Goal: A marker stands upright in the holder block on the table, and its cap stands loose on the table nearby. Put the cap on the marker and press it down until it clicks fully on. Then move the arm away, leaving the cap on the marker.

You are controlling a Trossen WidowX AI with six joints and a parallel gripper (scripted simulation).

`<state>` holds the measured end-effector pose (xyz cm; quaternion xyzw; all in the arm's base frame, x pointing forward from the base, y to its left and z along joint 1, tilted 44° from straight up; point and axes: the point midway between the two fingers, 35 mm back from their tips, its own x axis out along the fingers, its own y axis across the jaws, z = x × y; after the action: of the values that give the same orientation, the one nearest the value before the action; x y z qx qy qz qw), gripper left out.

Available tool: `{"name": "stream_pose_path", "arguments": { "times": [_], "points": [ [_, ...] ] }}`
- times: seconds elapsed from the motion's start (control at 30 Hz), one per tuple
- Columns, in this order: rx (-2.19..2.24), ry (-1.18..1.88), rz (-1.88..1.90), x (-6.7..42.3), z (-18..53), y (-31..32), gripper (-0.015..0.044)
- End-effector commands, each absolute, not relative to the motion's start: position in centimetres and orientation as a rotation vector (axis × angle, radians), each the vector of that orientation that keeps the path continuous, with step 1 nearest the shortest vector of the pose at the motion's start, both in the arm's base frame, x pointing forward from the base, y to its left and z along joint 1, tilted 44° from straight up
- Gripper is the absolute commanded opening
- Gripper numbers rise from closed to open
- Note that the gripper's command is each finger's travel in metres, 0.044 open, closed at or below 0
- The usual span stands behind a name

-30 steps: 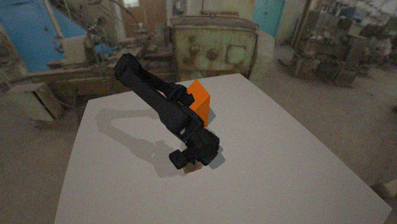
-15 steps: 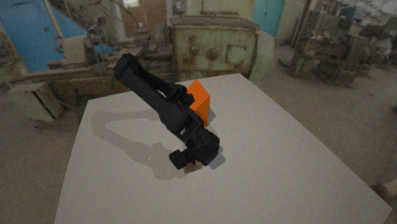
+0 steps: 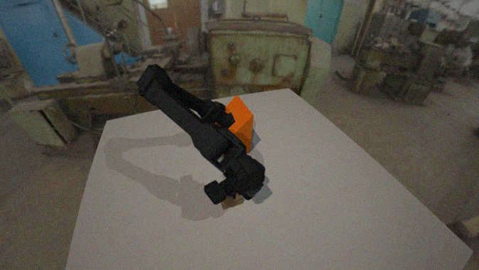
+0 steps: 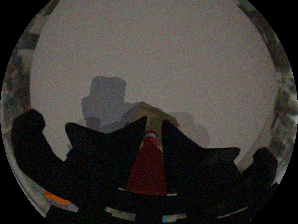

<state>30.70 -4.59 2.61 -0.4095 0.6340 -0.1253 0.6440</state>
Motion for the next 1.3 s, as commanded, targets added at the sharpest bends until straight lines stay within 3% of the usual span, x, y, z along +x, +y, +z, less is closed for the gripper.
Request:
{"name": "stream_pose_path", "arguments": {
  "times": [0.0, 1.0, 1.03, 1.27],
  "points": [
    [-0.889, 1.518, -0.332, 30.2, 0.9, -7.1, 0.0000],
    [-0.889, 1.518, -0.332, 30.3, 0.8, -7.1, 0.0000],
    [-0.933, 1.444, -0.285, 30.8, 2.6, -4.5, 0.0026],
    [-0.933, 1.444, -0.285, 30.8, 2.6, -4.5, 0.0210]
  ]
}}
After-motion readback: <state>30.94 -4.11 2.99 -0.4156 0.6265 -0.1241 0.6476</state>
